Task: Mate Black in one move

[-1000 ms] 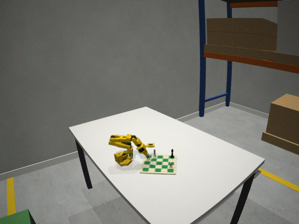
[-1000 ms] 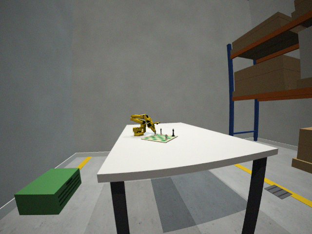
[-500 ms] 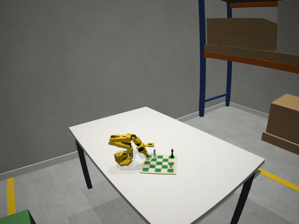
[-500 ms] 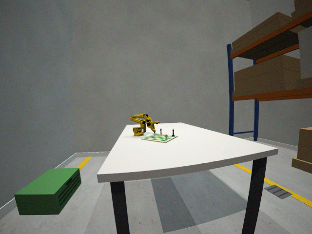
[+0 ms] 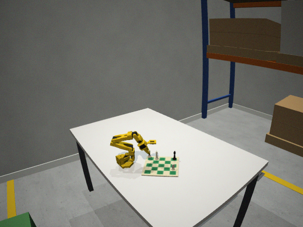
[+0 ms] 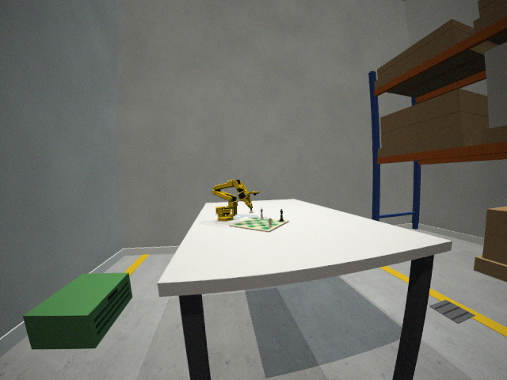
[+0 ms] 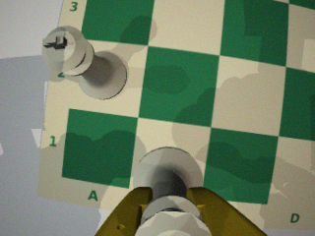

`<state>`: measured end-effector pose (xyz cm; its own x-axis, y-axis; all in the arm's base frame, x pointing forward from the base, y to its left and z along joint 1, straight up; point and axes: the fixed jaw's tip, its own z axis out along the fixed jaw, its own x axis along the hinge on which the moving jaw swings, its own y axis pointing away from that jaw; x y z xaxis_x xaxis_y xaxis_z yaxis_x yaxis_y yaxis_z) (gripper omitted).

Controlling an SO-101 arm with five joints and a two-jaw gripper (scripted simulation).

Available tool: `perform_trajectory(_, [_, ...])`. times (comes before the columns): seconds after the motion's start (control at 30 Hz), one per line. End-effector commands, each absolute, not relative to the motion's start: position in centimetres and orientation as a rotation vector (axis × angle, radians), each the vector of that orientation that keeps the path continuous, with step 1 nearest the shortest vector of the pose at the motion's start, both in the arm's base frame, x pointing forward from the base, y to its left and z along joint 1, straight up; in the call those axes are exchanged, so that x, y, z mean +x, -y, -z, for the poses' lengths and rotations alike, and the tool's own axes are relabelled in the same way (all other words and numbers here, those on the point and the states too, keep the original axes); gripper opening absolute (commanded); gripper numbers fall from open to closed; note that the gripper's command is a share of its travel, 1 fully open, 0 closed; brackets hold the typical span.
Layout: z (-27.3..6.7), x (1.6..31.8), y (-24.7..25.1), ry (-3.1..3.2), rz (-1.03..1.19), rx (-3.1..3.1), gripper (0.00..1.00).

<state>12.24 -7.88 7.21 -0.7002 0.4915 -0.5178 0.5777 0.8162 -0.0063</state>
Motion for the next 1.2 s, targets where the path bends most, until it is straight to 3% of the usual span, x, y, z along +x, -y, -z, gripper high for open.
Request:
perform_trajectory(0.0, [-8.3, 12.0, 7.9, -2.498, 0.233, 0.795, 0.00])
perform_trajectory(0.87, [-10.1, 12.4, 8.3, -2.496, 0.235, 0.801, 0.00])
perform_trajectory(1.17, [-10.2, 16.4, 12.1, -2.475, 0.247, 0.849, 0.00])
